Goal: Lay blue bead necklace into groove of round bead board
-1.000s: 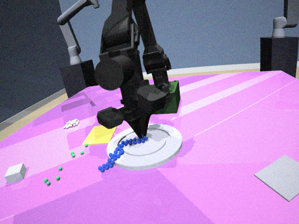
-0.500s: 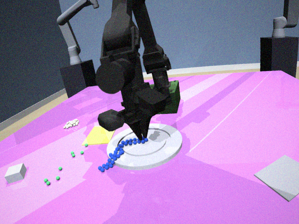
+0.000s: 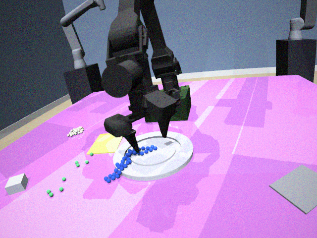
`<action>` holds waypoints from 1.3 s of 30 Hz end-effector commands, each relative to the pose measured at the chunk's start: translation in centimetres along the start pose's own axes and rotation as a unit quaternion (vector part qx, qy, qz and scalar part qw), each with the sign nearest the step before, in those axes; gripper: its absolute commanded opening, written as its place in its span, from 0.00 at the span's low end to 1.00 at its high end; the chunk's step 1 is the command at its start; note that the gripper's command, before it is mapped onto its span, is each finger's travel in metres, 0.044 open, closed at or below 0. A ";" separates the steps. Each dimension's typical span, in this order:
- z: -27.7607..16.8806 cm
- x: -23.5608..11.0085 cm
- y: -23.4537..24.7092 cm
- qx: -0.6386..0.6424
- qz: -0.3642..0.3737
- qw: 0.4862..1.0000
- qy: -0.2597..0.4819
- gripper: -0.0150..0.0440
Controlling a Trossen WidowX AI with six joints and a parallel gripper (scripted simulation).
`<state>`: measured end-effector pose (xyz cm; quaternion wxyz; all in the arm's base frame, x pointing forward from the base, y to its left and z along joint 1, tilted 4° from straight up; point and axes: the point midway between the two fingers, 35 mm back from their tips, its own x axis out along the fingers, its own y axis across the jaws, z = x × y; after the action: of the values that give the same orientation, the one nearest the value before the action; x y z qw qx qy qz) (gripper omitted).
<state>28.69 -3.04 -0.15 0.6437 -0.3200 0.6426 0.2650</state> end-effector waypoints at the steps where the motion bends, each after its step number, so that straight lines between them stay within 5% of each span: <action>1: 0.1 -1.4 -0.2 -0.001 -0.004 1.000 -0.002 1.00; 27: 0.0 -1.4 0.0 -0.001 -0.004 1.000 -0.002 1.00; 33: -0.7 -1.8 -0.8 0.232 -0.004 0.973 -0.003 0.73; 39: -1.6 -2.3 -1.8 0.524 -0.003 0.852 -0.004 0.47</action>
<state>28.67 -3.89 1.59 0.7060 -0.1436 0.6877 0.0890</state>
